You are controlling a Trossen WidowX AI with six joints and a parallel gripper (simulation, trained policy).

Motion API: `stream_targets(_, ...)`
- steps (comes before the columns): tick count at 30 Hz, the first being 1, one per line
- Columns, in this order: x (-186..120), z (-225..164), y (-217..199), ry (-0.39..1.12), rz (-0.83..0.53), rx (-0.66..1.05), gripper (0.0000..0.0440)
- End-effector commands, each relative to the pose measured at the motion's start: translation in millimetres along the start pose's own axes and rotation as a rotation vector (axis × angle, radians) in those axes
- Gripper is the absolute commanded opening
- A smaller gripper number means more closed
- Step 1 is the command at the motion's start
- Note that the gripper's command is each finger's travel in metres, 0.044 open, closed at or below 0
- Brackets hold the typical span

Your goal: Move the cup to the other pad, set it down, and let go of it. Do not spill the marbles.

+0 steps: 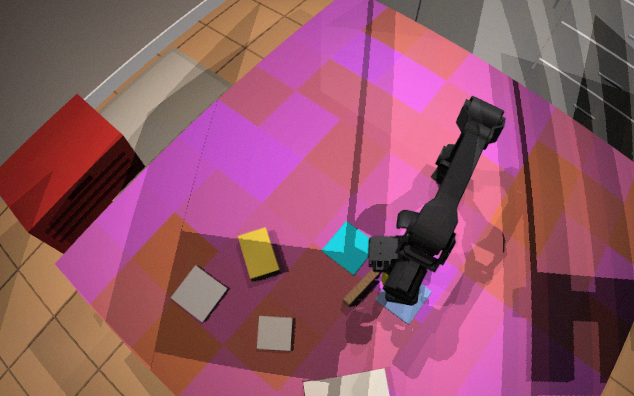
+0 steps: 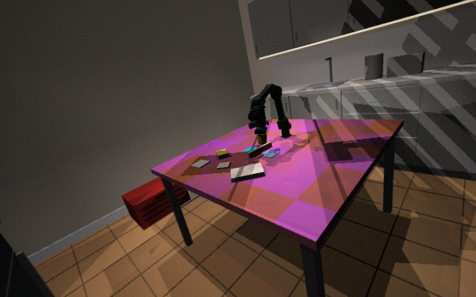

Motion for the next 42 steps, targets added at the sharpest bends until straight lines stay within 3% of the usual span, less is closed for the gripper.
stream_targets(1,-7,8,0,-0.003,0.027,0.031,0.0014)
stream_targets(19,-8,65,-9,-0.046,0.115,0.174,0.0001)
stream_targets(42,35,100,-34,-0.068,0.132,0.284,0.0001)
Point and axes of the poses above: the point midway between the two fingers, 35 mm back from their tips, its own x axis out along the fingers, its own y axis across the jaws, z = x × y, the point moved 4 cm from there along -x, back along the fingers, and after that the axes turned 8 degrees about x, right-handed, at the moved point
